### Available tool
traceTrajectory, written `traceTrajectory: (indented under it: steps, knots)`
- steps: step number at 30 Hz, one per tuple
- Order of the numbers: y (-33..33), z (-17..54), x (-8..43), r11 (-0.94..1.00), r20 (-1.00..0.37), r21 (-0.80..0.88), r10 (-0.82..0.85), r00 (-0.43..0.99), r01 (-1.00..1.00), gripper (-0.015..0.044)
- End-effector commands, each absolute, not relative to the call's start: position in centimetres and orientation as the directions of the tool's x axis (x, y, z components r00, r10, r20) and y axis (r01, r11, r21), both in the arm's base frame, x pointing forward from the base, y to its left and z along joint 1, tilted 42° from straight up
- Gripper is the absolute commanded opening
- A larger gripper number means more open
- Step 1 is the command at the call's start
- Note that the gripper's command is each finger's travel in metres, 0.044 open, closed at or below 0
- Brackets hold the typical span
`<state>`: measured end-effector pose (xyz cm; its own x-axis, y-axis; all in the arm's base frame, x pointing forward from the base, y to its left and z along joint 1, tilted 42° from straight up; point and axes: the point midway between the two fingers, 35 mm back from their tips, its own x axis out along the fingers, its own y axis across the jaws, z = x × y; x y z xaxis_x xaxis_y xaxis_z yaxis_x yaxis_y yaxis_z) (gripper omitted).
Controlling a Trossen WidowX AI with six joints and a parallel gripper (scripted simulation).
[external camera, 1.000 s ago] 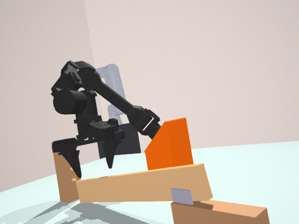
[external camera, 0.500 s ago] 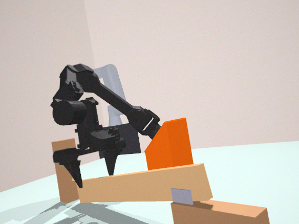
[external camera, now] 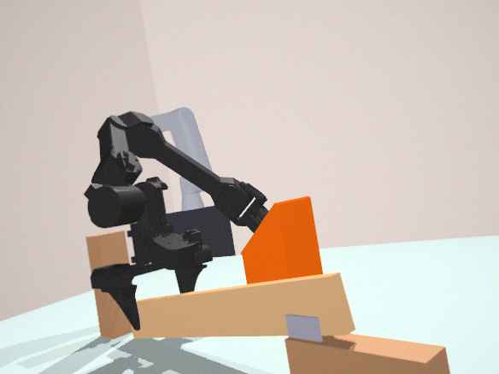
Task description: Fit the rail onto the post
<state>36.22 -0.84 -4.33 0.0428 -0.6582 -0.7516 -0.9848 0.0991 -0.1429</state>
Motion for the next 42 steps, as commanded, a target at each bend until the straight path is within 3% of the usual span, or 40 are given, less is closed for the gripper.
traceTrajectory:
  steps: [1,5,20,27,42]
  knots:
    - [-1.68,-5.04,35.89,0.099,-0.746,-0.132,-0.665,0.033,-0.986,0.0440]
    - [-1.96,-5.32,35.87,0.099,-0.746,-0.132,-0.665,0.033,-0.986,0.0440]
    - [-1.96,-5.32,35.87,0.099,-0.746,-0.132,-0.665,0.033,-0.986,0.0046]
    - [-1.96,-5.32,35.87,0.099,-0.746,-0.132,-0.665,0.033,-0.986,0.0000]
    - [-1.69,-5.22,35.89,0.099,-0.746,-0.132,-0.665,0.033,-0.986,0.0000]
